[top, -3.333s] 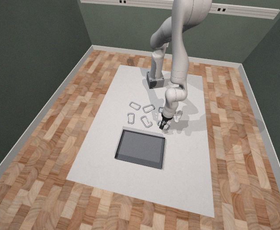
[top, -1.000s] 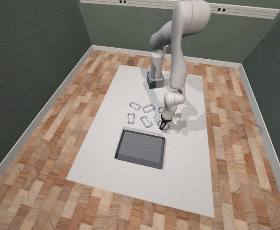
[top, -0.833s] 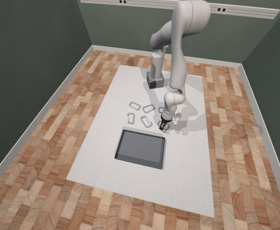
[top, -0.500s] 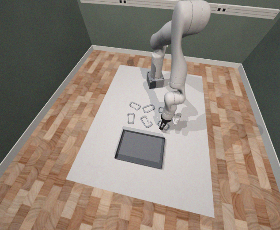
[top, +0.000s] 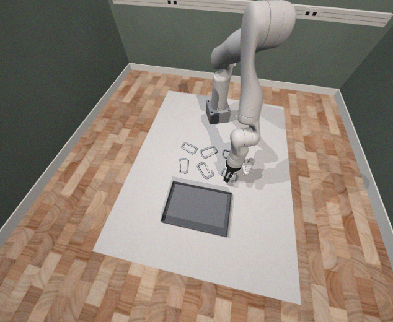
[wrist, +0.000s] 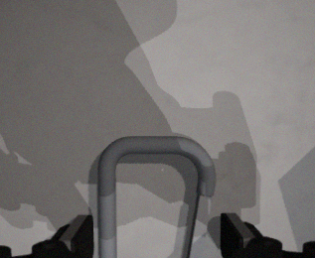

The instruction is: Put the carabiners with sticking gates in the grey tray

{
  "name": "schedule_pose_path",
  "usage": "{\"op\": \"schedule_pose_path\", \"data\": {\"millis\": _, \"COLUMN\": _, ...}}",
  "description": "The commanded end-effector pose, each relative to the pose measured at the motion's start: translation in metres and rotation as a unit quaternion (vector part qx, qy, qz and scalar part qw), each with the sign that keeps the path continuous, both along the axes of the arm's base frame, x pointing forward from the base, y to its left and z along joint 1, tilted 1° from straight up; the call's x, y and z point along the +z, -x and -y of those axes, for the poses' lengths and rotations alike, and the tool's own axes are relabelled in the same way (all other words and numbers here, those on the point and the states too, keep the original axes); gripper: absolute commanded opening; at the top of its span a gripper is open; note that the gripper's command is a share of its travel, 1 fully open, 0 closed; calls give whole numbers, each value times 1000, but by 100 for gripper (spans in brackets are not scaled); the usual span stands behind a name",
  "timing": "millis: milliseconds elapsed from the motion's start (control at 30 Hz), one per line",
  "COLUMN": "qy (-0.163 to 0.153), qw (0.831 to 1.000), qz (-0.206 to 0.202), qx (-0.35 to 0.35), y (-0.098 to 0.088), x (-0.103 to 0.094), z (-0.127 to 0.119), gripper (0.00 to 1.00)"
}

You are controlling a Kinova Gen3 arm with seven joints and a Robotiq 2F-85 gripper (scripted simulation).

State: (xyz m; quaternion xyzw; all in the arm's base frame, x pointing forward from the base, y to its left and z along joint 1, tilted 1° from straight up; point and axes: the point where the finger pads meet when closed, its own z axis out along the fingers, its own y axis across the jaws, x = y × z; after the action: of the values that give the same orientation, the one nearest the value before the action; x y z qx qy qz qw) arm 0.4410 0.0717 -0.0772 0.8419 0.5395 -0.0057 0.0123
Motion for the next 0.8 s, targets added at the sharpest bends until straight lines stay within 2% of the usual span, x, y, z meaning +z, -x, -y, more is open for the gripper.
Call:
{"op": "schedule_pose_path", "data": {"millis": 0, "qy": 0, "qw": 1000, "qz": 1, "qx": 0, "y": -1, "x": 1, "z": 0, "gripper": 75}}
{"op": "schedule_pose_path", "data": {"millis": 67, "qy": 0, "qw": 1000, "qz": 1, "qx": 0, "y": -1, "x": 1, "z": 0, "gripper": 75}}
{"op": "schedule_pose_path", "data": {"millis": 100, "qy": 0, "qw": 1000, "qz": 1, "qx": 0, "y": -1, "x": 1, "z": 0, "gripper": 71}}
{"op": "schedule_pose_path", "data": {"millis": 633, "qy": 0, "qw": 1000, "qz": 1, "qx": 0, "y": -1, "x": 1, "z": 0, "gripper": 71}}
{"op": "schedule_pose_path", "data": {"millis": 667, "qy": 0, "qw": 1000, "qz": 1, "qx": 0, "y": -1, "x": 1, "z": 0, "gripper": 67}}
{"op": "schedule_pose_path", "data": {"millis": 767, "qy": 0, "qw": 1000, "qz": 1, "qx": 0, "y": -1, "x": 1, "z": 0, "gripper": 67}}
